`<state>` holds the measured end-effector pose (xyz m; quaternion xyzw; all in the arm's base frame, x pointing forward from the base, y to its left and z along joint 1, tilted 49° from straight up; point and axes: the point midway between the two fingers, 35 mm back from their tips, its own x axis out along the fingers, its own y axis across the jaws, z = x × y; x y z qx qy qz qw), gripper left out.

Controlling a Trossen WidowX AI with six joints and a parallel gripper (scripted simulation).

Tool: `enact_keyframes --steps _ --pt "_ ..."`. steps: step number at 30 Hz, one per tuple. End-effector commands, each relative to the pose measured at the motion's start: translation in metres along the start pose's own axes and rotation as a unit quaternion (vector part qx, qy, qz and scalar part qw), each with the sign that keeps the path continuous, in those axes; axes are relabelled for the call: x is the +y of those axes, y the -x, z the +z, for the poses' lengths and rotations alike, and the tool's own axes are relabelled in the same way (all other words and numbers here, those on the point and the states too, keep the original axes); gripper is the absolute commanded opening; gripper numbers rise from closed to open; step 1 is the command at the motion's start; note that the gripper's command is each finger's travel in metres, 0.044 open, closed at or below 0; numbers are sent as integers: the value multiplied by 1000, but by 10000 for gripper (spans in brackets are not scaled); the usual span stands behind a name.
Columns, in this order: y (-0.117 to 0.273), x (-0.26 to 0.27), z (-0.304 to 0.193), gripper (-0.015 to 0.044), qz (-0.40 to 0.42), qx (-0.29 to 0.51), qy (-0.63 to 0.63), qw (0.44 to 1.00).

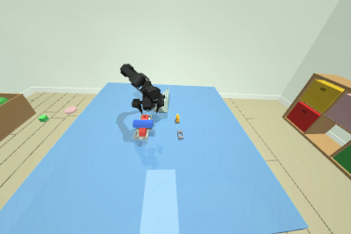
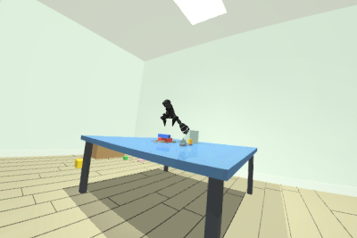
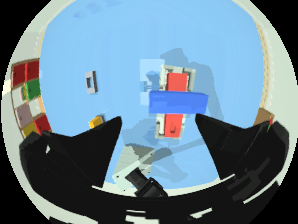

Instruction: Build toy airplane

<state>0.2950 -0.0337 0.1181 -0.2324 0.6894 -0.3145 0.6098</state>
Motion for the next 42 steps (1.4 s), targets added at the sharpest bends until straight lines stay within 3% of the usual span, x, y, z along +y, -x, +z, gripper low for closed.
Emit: enact_keyframes --steps 1,11,17,22,42 --pt "-2 68 -11 440 4 8 17 1000" --pt "-17 205 -85 440 -12 15 11 1000" --pt "-20 206 -86 440 -12 15 11 1000" --pt "-73 205 -87 440 -13 14 11 1000" --pt "-104 204 -88 440 -13 14 10 1000"
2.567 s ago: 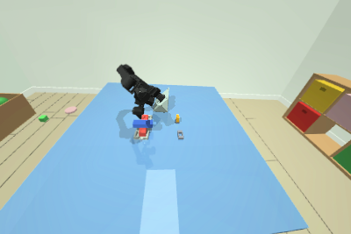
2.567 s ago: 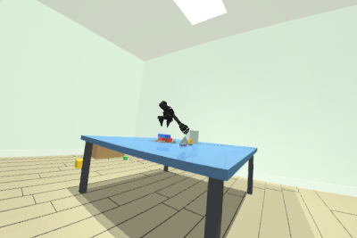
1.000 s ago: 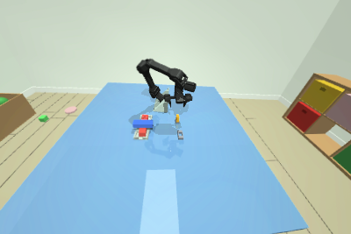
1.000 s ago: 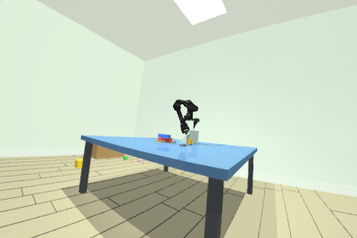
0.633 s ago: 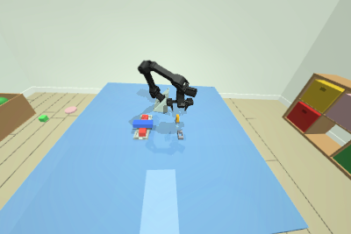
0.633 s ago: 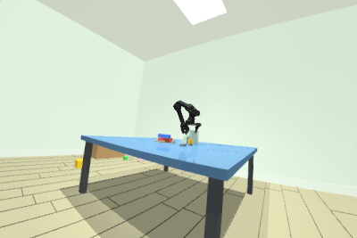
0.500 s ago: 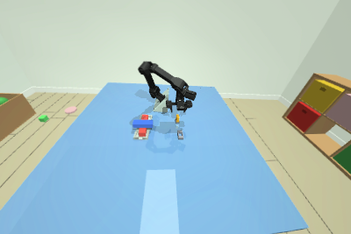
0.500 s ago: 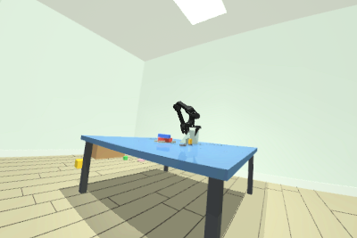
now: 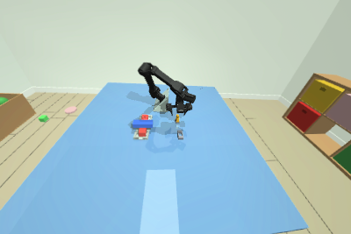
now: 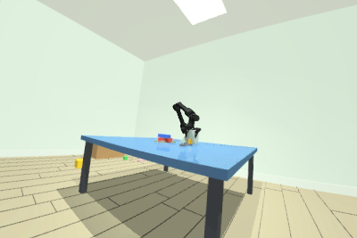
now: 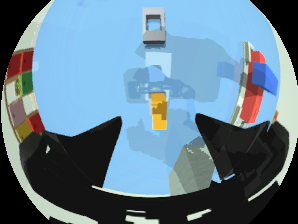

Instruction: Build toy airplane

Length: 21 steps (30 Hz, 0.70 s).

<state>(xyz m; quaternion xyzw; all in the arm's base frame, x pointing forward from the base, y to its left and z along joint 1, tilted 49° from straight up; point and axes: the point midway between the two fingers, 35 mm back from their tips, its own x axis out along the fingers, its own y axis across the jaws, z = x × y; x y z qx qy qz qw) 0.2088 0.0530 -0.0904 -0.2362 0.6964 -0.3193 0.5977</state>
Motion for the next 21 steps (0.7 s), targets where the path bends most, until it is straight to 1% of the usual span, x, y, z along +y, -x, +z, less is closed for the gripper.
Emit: enact_keyframes --steps 1,21 --pt "-9 0 -1 440 -6 2 6 1000" --pt "-42 -1 -2 440 -6 2 6 1000"
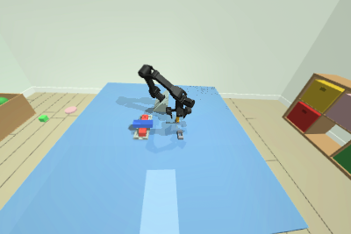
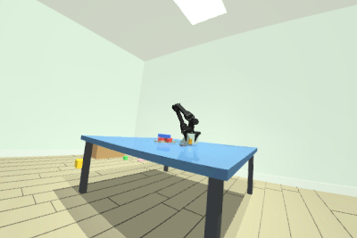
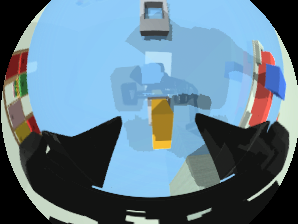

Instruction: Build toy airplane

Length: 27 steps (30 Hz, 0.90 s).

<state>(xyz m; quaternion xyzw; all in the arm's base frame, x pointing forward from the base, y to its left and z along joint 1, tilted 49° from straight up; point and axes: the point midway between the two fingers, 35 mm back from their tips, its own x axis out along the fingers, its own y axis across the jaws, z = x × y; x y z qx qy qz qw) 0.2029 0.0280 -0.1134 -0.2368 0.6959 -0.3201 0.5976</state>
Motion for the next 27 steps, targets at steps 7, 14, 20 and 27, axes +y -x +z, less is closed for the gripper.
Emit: enact_keyframes --steps 7,14,20,27 --pt "-13 -1 -3 387 -6 2 6 1000" --pt "-13 -1 -3 204 -6 2 6 1000" --pt "-13 -1 -3 66 -6 2 6 1000" --pt "-13 -1 -3 0 -6 2 6 1000"
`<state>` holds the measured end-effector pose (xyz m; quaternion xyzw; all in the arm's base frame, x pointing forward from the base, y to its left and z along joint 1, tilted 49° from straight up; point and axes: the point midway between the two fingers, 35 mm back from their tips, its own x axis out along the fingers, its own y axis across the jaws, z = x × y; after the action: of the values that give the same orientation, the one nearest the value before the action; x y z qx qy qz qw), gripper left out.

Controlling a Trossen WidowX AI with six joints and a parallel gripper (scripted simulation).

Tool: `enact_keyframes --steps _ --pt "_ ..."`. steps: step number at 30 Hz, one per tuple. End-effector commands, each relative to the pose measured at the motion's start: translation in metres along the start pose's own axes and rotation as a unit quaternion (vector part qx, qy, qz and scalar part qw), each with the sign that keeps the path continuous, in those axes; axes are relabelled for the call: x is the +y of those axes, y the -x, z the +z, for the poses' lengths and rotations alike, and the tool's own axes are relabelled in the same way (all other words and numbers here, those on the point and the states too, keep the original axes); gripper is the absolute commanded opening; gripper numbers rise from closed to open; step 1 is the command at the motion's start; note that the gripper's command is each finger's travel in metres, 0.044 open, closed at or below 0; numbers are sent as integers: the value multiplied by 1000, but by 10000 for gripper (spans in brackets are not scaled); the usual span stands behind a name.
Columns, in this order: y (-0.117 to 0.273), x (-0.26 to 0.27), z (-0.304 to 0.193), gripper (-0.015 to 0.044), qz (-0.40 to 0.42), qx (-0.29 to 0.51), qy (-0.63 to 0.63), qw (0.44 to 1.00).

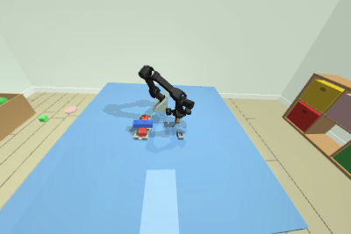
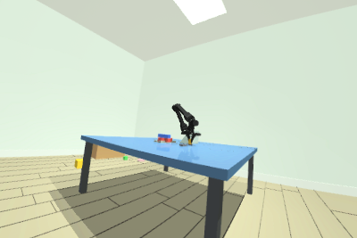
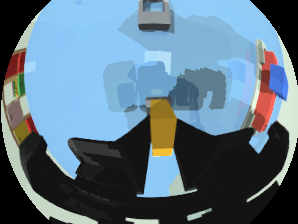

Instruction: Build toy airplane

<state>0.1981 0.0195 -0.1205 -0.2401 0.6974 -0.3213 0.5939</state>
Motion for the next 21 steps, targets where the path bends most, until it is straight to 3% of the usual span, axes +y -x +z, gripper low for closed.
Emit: enact_keyframes --steps 1,21 --pt "0 0 0 0 -1 -1 4 1000" --pt "48 10 10 0 16 -15 11 1000"
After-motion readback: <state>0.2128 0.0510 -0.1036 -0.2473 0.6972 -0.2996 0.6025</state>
